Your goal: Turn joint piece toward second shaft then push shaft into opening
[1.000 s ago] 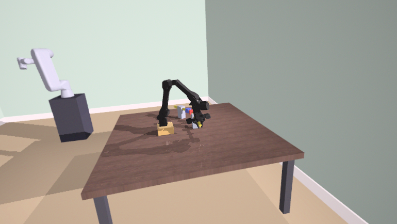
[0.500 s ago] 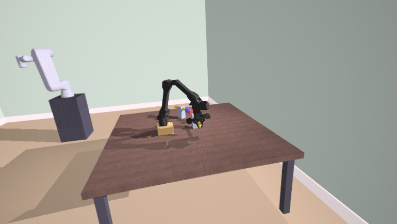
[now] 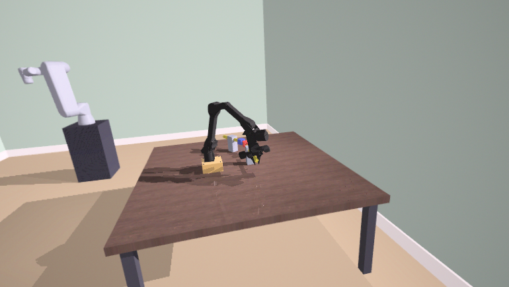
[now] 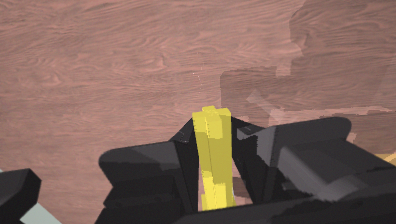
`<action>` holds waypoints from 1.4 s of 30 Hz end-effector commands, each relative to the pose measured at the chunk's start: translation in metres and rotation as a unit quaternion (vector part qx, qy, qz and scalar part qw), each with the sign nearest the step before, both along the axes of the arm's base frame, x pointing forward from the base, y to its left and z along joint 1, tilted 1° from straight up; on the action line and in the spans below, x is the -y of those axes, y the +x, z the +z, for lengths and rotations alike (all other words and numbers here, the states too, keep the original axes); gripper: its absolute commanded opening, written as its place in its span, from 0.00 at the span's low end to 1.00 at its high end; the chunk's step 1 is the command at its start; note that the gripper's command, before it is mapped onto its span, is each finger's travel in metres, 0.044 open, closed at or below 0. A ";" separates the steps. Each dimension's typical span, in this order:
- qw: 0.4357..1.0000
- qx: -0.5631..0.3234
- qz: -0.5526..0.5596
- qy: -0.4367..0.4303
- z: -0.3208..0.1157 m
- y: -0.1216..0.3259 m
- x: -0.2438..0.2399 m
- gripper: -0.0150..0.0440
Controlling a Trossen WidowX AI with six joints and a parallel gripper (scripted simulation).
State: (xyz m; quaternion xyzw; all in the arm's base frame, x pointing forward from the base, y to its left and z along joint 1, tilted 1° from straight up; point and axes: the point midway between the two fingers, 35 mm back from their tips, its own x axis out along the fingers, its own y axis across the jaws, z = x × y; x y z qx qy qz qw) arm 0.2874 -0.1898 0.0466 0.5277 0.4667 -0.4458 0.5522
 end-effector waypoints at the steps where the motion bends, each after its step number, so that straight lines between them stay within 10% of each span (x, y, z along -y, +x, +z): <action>1: 1.000 -0.008 -0.001 0.002 -0.002 0.000 -0.001 0.37; 42: 0.998 -0.070 -0.001 0.000 -0.002 0.000 -0.005 0.37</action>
